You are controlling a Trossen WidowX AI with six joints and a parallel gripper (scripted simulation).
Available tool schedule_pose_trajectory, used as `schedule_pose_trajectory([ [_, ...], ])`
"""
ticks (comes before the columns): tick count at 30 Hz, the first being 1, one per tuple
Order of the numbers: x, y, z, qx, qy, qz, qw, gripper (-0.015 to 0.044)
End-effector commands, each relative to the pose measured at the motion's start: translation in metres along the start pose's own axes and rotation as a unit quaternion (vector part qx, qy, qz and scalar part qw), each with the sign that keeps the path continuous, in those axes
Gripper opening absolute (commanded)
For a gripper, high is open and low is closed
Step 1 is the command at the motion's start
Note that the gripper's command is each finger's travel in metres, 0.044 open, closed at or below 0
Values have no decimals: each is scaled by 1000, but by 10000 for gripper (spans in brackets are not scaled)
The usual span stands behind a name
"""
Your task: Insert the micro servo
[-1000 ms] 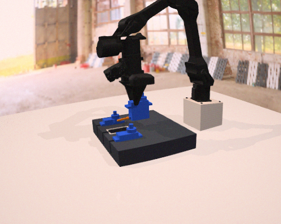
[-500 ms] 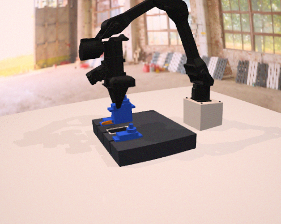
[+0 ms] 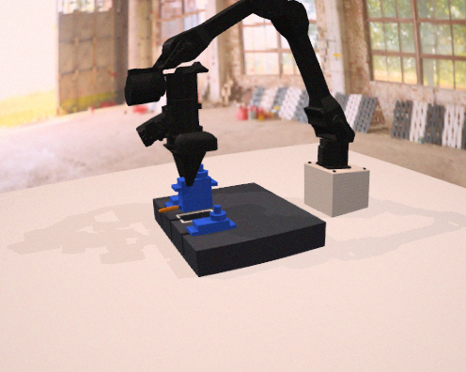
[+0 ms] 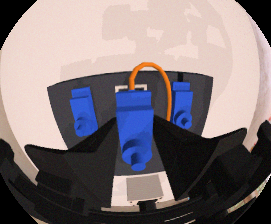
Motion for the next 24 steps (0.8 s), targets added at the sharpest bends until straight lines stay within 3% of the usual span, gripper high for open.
schedule_pose_trajectory([
  [1, 0, 1, -6, 1, -1, 3, 1000, 0],
  [24, 0, 1, -18, 1, -1, 3, 1000, 0],
])
Point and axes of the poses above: the point midway between the two fingers, 35 mm back from their tips, its own z axis back along the fingers, its own x axis across the jaws, y = z × x, the point moved 5 cm from there along z, back along the fingers, and after that the axes turned 2 degrees about z, right-handed, at the moved point
